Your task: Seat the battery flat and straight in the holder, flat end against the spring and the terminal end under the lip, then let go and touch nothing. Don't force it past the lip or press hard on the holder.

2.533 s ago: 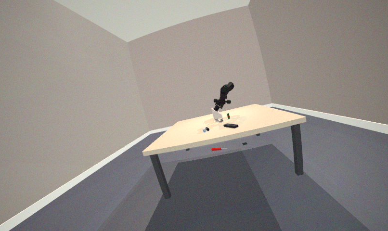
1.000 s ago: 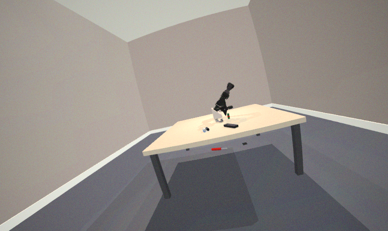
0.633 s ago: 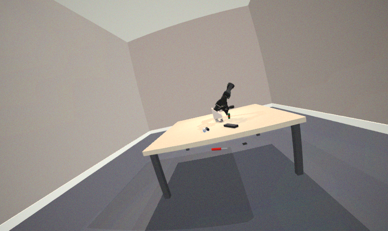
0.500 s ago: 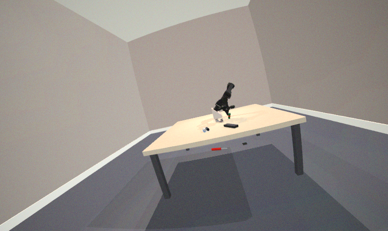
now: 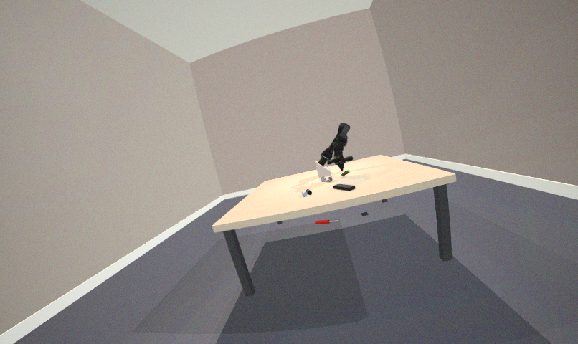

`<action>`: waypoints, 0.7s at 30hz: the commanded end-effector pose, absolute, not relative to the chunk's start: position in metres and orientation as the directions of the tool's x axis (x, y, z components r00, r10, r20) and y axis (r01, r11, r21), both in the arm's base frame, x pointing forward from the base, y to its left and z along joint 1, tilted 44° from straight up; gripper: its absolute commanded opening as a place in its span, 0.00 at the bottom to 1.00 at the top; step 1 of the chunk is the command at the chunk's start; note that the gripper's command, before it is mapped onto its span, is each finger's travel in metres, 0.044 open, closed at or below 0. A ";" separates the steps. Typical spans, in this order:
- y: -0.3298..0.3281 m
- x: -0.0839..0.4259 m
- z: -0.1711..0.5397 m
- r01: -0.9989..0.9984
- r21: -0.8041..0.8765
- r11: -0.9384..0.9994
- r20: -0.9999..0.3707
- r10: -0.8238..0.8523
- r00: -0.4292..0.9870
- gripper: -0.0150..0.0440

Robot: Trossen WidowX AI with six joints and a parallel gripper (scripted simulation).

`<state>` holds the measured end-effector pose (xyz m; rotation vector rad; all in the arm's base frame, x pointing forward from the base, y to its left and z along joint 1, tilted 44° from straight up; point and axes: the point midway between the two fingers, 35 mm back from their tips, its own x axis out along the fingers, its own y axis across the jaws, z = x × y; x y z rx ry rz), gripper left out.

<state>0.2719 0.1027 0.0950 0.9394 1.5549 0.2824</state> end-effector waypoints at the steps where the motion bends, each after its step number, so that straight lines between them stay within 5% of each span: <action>1: 0.106 0.275 0.102 0.394 0.665 0.635 -0.712 0.698 0.076 0.25; 21: 0.049 0.269 0.158 0.395 0.661 0.638 -0.715 0.695 0.075 0.25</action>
